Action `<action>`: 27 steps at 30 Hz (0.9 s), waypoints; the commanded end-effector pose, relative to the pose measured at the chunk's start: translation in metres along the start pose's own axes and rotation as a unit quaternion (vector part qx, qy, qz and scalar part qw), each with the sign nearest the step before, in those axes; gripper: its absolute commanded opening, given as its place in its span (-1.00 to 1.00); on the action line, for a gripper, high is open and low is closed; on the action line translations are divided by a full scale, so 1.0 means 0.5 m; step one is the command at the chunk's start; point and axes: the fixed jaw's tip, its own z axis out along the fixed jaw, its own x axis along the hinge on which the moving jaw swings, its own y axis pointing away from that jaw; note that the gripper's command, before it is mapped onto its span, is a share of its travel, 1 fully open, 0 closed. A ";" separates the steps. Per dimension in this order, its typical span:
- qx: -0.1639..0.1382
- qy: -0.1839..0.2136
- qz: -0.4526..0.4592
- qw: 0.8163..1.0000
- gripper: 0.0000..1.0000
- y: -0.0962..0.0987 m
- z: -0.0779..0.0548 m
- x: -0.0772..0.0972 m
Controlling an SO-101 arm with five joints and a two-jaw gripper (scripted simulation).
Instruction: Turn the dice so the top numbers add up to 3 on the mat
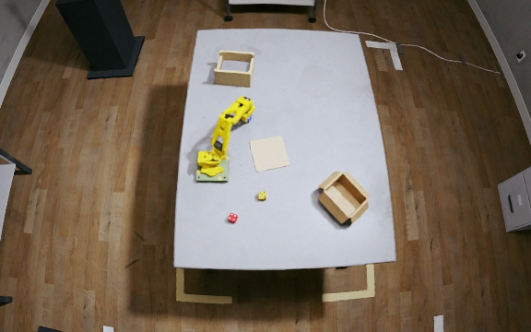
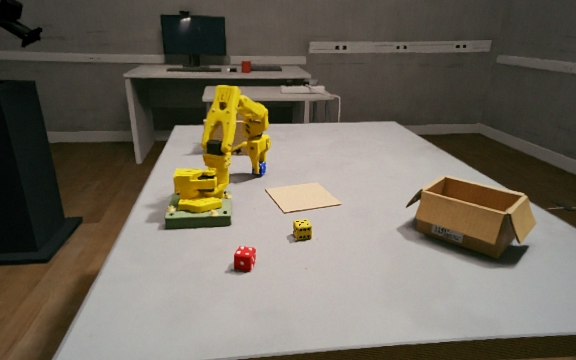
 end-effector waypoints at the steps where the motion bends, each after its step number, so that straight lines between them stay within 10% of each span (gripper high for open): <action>1: -0.012 -0.001 -0.002 1.000 -1.00 0.009 0.011 0.003; 27: -0.012 -0.001 -0.002 1.000 -1.00 0.010 0.018 0.003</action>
